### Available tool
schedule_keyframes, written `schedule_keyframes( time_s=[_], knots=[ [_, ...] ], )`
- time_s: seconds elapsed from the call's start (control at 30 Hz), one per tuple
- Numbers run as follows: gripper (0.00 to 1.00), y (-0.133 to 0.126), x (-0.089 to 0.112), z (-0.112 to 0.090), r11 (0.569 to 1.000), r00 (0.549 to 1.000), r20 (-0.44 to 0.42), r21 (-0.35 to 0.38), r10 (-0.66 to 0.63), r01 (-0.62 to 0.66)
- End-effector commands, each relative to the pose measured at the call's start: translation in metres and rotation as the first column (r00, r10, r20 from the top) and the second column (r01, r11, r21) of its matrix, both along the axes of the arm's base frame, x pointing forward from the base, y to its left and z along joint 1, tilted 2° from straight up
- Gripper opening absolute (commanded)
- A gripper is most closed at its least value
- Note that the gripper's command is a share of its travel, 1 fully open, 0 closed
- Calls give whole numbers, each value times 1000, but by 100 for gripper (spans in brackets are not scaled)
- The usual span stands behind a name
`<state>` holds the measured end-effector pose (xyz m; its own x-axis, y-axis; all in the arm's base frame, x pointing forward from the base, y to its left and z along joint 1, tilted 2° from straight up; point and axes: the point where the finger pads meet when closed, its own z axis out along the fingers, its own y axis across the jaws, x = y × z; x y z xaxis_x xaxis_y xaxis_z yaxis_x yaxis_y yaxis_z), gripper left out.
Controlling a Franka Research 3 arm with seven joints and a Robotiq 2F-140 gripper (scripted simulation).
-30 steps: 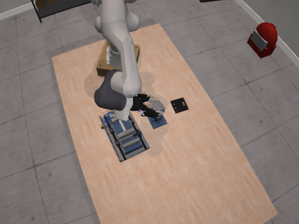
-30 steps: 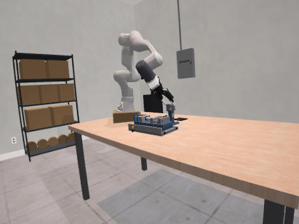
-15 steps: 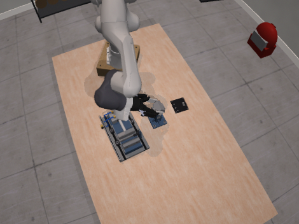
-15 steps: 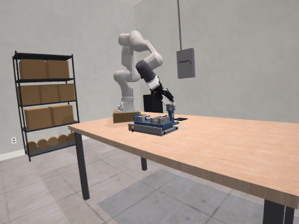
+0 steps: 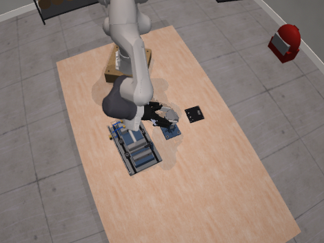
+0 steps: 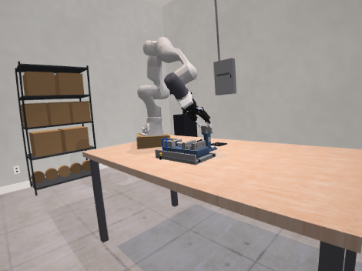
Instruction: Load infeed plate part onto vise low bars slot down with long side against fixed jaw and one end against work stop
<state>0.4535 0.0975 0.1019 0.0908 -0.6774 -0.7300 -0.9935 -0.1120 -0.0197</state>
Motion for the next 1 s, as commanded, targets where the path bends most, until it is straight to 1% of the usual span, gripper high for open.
schedule_keyframes(
  time_s=[0.0, 0.03, 0.97],
  knots=[
    [51, 0, 1, 1, 1000, 1000, 3, 4, 0, 0],
    [0, 0, 1, 1, 1000, 1000, 3, 4, 0, 0],
    [0, 0, 1, 1, 1000, 1000, 3, 4, 0, 0]
  ],
)
